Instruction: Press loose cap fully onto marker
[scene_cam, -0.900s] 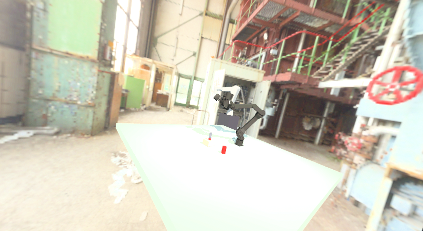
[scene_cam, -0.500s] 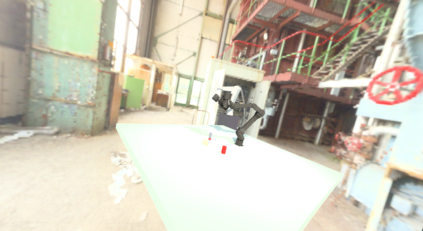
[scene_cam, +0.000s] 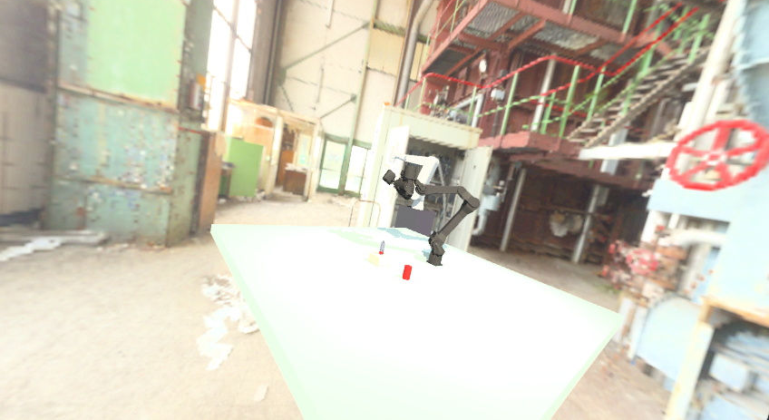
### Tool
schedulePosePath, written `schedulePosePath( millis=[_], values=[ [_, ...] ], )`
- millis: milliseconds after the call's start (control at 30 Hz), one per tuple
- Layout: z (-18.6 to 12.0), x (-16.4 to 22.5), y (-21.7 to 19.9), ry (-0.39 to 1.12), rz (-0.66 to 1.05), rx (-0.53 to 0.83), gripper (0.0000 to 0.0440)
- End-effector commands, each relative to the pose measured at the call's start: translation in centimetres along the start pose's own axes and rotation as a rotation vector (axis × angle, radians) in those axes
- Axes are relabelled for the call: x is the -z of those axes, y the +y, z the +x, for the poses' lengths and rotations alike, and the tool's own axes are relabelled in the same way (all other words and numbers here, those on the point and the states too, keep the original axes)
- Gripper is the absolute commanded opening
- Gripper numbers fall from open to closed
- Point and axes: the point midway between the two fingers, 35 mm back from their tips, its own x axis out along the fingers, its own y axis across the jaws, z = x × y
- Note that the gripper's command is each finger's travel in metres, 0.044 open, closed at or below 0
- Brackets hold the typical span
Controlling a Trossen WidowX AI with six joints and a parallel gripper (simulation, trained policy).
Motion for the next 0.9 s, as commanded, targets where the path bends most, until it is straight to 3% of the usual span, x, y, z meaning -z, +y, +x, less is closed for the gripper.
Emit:
schedulePosePath(
  millis=[0, 867],
  values=[
    [-0.1, 0.4, 0.6, 0.021, 0.001, -0.016, 0.0265],
    [-1.9, 4.3, 4.6, 0.21, 0.004, -0.121, 0.0302]
  ],
)
